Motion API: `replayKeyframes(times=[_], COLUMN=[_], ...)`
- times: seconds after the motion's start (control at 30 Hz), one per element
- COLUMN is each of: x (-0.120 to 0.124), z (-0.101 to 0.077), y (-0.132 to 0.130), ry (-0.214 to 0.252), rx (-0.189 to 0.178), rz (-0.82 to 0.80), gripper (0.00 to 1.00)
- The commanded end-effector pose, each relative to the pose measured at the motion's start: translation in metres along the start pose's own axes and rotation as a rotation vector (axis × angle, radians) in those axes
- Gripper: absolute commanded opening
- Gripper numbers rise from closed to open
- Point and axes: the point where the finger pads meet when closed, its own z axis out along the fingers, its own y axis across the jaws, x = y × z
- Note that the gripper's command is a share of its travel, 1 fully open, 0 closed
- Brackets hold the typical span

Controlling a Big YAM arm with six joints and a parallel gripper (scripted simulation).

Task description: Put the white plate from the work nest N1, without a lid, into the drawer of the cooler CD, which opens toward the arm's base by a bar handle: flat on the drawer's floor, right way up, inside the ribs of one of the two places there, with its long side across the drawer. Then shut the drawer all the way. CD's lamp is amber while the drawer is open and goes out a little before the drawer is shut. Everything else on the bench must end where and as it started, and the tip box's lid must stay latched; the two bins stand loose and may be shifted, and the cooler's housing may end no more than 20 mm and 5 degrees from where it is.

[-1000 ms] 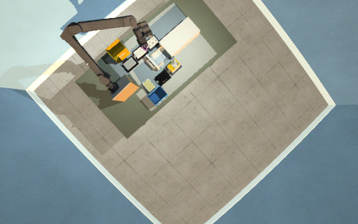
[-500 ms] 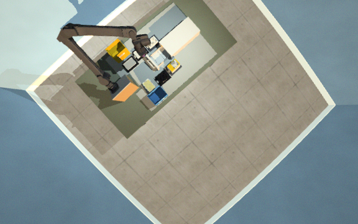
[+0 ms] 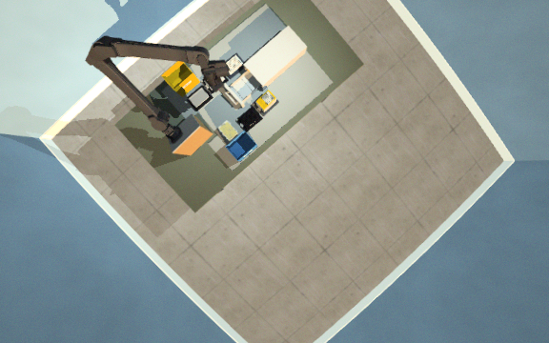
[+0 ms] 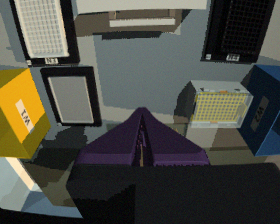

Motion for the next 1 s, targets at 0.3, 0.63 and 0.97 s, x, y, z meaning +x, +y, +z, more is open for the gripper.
replayKeyframes(times=[0.3, 0.63, 0.97], x=[-0.031, -0.053, -0.081], z=[-0.007, 0.005, 0.020], y=[0.011, 0.031, 0.058], ry=[-0.038, -0.038, -0.038], rx=[0.017, 0.014, 0.009], rz=[-0.023, -0.023, -0.023], gripper=[1.00, 1.00, 1.00])
